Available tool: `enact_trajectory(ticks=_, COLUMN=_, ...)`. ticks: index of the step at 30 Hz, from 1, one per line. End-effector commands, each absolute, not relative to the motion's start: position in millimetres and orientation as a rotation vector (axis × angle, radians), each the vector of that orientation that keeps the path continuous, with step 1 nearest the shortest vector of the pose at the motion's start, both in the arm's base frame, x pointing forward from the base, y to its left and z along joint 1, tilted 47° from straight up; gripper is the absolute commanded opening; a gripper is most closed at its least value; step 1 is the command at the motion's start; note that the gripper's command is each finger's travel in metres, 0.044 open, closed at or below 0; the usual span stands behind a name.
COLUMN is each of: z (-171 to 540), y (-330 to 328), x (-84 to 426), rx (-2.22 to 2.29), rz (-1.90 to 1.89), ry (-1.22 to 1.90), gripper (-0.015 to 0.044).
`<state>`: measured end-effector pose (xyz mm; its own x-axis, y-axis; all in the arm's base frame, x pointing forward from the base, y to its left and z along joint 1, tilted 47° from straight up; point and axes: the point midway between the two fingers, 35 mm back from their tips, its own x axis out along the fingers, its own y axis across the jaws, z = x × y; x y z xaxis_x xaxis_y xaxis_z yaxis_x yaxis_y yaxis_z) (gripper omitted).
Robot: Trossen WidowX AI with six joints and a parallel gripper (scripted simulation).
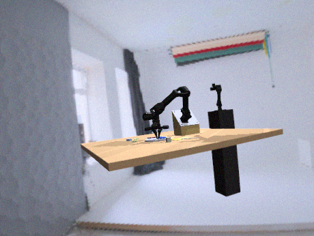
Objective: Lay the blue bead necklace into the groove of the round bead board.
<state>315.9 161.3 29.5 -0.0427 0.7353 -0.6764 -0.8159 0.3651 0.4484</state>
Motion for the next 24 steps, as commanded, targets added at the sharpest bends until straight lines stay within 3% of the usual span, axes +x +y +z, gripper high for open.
enact_trajectory(ticks=1, z=30, y=161, x=316, rx=-0.1, rz=1.257, ry=1.014, gripper=0.0)
enact_trajectory(ticks=24, z=29, y=159, x=341, rx=-0.101, rz=1.251, ry=1.019, gripper=0.0)
